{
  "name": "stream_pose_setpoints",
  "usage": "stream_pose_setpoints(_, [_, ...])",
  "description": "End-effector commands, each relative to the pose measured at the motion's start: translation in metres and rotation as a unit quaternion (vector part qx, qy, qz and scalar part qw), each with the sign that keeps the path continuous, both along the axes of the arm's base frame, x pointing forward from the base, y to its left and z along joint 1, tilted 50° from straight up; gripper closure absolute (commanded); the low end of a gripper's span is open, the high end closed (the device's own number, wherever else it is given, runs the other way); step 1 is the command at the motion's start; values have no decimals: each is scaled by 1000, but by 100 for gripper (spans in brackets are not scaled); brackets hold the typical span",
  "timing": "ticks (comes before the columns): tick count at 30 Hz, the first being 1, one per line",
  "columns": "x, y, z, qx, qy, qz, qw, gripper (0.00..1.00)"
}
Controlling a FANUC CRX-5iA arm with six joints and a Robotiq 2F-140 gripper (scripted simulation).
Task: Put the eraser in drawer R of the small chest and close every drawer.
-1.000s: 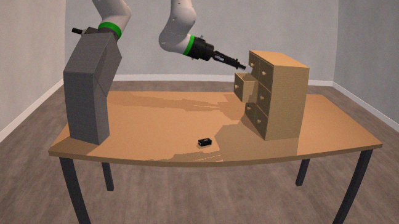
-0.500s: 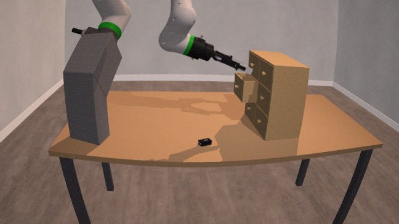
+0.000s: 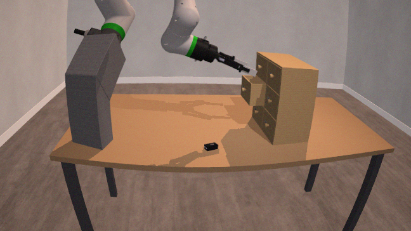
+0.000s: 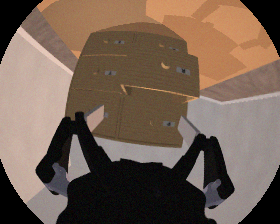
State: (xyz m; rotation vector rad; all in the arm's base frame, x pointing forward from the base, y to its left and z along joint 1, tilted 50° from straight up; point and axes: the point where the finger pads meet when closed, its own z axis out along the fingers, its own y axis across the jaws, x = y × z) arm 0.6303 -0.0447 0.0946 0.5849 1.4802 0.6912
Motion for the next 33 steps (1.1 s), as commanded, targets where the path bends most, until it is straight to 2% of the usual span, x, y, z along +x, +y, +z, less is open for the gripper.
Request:
stream_pose_setpoints(1, [-14,2,-3,0,0,0,1000,0])
stream_pose_setpoints(3, [-24,4,-6,0,0,0,1000,0])
stream_pose_setpoints(5, [-24,4,-6,0,0,0,1000,0])
stream_pose_setpoints(20, [-119,18,-27,0,0,0,1000,0])
stream_pose_setpoints(22, [-119,18,-27,0,0,0,1000,0])
stream_pose_setpoints(33, [-152,23,-34,0,0,0,1000,0])
